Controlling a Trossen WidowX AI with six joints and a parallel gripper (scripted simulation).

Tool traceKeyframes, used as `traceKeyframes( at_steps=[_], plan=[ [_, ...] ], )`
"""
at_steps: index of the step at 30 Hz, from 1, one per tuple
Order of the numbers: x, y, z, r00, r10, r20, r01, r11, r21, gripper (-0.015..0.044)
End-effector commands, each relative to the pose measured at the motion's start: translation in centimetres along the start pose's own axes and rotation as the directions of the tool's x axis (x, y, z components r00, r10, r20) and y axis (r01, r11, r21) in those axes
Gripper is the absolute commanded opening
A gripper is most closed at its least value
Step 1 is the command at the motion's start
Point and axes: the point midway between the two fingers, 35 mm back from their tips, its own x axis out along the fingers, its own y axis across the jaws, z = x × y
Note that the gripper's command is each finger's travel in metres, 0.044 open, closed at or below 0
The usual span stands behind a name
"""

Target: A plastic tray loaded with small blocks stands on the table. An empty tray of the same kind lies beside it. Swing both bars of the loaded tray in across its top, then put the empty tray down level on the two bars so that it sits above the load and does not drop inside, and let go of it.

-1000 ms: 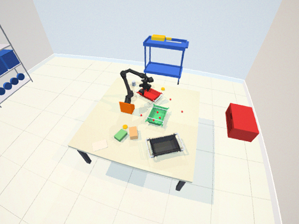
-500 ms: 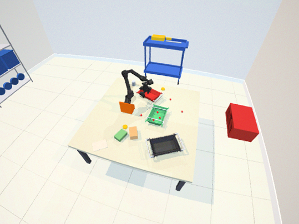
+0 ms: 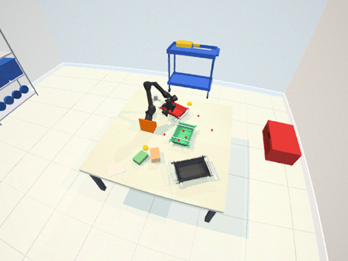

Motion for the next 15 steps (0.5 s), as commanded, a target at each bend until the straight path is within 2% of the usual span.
traceKeyframes(
  at_steps=[1,3,15],
  plan=[
    [0.32,0.21,-0.05,1.0,0.006,-0.002,-0.006,1.0,0.009,0.044],
    [0.32,0.21,-0.05,1.0,0.006,-0.002,-0.006,1.0,0.009,0.044],
    [0.32,0.21,-0.05,1.0,0.006,-0.002,-0.006,1.0,0.009,0.0264]
  ],
)
